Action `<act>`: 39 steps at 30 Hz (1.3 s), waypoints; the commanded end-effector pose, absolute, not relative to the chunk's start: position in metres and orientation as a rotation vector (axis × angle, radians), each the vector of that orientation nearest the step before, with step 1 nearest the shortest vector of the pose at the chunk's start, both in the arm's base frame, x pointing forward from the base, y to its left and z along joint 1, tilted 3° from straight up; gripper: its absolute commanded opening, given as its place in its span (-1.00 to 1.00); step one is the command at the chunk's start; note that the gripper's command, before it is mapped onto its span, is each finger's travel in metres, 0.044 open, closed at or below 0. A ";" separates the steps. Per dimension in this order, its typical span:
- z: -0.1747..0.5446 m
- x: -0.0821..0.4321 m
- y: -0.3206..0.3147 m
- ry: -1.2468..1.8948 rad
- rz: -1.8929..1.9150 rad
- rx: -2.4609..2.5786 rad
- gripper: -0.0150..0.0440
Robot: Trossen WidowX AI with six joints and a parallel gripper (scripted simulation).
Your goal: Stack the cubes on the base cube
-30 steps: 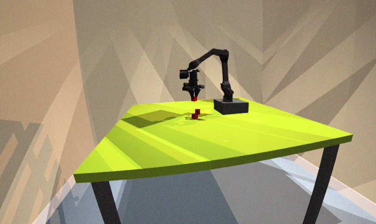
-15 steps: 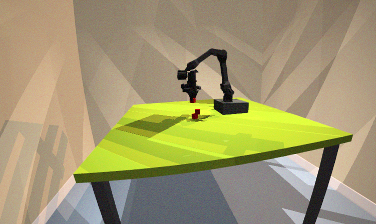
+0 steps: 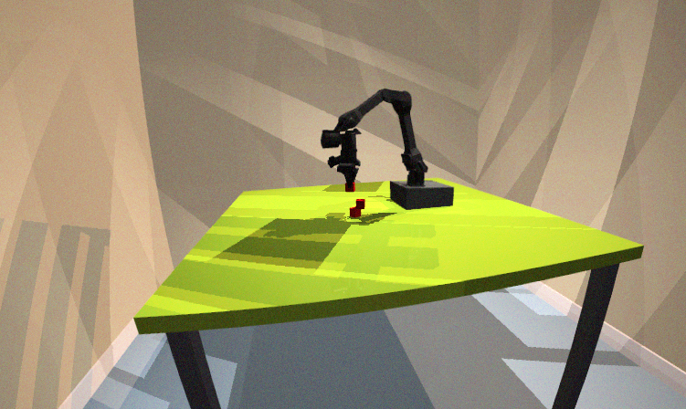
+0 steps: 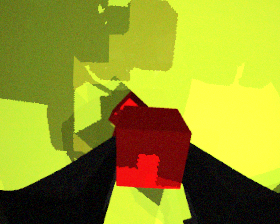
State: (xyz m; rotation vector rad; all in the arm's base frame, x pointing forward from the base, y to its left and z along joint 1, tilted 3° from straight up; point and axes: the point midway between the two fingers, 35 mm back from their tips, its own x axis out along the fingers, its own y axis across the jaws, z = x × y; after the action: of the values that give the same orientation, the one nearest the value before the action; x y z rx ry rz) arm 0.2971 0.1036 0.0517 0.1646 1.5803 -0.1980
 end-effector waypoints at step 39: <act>-0.010 0.298 0.119 1.585 -0.112 0.087 -0.14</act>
State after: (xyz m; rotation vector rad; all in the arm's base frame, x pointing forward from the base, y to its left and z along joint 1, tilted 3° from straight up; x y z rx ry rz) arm 0.2977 0.1186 -0.0072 0.0851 1.5856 -0.1166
